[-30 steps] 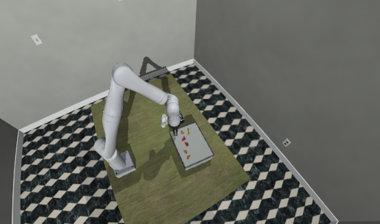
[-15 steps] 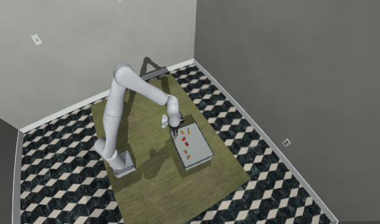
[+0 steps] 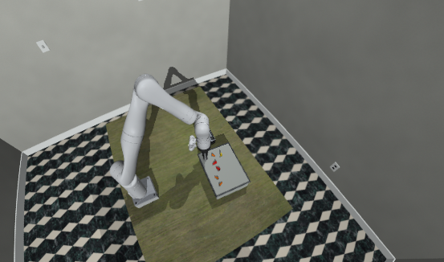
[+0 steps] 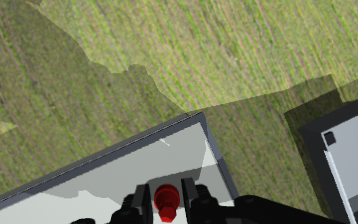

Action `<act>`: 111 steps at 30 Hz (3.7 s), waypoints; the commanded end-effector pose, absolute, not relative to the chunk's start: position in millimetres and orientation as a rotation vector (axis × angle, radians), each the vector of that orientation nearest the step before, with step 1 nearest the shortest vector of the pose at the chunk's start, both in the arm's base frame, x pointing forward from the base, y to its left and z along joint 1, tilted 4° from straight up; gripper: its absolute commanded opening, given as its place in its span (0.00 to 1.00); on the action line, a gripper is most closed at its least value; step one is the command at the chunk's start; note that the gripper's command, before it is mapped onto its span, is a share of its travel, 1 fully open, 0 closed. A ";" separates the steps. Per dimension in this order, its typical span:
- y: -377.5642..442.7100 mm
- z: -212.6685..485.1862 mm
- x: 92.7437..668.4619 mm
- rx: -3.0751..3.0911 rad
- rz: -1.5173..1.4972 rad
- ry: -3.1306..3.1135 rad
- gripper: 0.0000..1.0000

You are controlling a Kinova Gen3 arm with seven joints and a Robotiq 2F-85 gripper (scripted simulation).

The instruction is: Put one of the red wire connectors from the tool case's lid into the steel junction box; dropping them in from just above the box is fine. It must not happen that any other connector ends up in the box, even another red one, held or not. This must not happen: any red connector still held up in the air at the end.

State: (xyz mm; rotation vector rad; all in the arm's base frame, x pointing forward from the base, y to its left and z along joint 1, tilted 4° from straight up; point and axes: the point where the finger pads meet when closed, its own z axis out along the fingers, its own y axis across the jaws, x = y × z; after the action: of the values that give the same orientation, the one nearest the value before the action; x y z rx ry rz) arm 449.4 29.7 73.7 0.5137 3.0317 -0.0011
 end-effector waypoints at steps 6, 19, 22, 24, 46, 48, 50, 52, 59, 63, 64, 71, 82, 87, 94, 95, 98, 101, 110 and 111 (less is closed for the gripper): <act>29.7 74.3 449.9 0.514 0.000 3.030 0.19; 29.7 74.3 449.9 0.514 0.000 3.030 0.19; 29.7 74.3 449.9 0.514 0.000 3.030 0.19; 29.7 74.3 449.9 0.514 0.000 3.030 0.19; 29.8 82.4 449.3 0.514 0.000 3.030 0.19; 29.9 89.2 448.9 0.514 0.000 3.030 0.19; 30.0 97.7 448.3 0.514 0.000 3.030 0.19; 30.1 107.2 447.7 0.514 0.000 3.030 0.19; 30.4 129.7 446.2 0.514 0.000 3.030 0.19; 30.5 140.9 445.4 0.514 0.000 3.030 0.19; 30.5 142.4 445.3 0.514 0.000 3.030 0.19; 30.5 144.1 445.2 0.514 0.000 3.030 0.19; 35.0 144.2 446.7 0.514 0.000 3.030 0.19; 53.0 144.4 452.9 0.514 0.000 3.030 0.19; 86.2 144.8 464.2 0.514 0.000 3.030 0.19; 94.3 144.9 467.0 0.514 0.000 3.030 0.19; 120.2 145.1 475.9 0.514 0.000 3.030 0.19; 146.7 145.5 485.0 0.514 0.000 3.030 0.19; 191.4 146.0 500.3 0.514 0.000 3.030 0.19; 195.3 146.0 501.6 0.514 0.000 3.030 0.19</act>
State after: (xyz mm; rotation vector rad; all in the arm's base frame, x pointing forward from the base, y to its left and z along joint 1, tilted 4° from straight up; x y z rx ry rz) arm 494.0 179.5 149.5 0.5327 3.0259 0.0156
